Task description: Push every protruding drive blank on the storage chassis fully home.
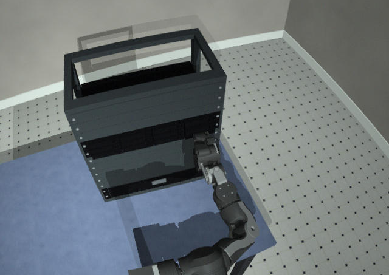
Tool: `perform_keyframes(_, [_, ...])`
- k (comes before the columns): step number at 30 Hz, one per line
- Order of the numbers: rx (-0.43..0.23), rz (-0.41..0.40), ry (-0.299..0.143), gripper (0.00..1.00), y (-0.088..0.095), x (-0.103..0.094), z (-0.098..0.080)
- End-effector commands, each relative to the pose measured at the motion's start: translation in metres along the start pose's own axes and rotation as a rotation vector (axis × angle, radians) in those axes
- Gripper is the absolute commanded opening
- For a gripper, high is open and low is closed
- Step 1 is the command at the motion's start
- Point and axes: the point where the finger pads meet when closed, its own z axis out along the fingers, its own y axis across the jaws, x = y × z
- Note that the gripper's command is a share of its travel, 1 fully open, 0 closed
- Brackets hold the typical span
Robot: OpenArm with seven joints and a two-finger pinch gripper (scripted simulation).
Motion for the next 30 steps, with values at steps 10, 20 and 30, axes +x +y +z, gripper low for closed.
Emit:
perform_keyframes(10, [-0.007,0.001,0.031,0.0,0.0034,0.0108,0.0042])
perform_keyframes(20, [-0.005,0.001,0.029,0.0,0.0026,0.0101,0.005])
perform_keyframes(30, [-0.005,0.001,0.029,0.0,0.003,0.0113,0.0073])
